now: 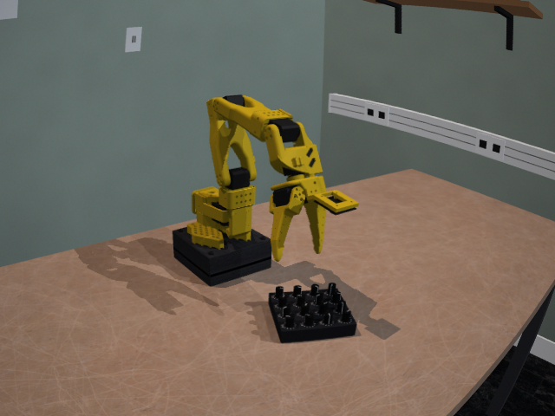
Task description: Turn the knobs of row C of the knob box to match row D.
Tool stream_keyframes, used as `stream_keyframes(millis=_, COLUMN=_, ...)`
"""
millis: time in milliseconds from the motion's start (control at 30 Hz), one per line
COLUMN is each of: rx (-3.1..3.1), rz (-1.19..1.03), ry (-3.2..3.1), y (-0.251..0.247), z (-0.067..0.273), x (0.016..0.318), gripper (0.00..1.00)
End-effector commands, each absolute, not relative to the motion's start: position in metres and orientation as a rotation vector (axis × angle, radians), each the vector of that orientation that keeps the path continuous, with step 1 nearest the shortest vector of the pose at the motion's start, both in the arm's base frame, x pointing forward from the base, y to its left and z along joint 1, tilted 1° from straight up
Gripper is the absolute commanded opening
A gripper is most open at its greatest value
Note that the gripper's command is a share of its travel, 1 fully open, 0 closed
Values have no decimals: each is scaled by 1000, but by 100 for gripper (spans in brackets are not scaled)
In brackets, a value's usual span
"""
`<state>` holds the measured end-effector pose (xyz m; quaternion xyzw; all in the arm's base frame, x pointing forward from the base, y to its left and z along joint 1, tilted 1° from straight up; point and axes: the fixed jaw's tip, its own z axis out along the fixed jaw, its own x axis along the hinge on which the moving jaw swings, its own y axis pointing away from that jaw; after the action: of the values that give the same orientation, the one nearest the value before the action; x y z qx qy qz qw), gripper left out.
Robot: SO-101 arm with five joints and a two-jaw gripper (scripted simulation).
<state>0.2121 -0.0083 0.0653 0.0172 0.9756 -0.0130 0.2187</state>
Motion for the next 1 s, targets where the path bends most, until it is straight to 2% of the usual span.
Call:
stream_keyframes(millis=0, rx=51, rz=-31, ry=2686, y=-7, z=68, x=216, gripper=40)
stream_keyframes(millis=300, rx=49, rz=-32, ry=2734, y=-8, z=61, x=209, gripper=40)
stream_keyframes(millis=967, rx=55, rz=-2, ry=3118, y=-5, z=17, x=171, gripper=40)
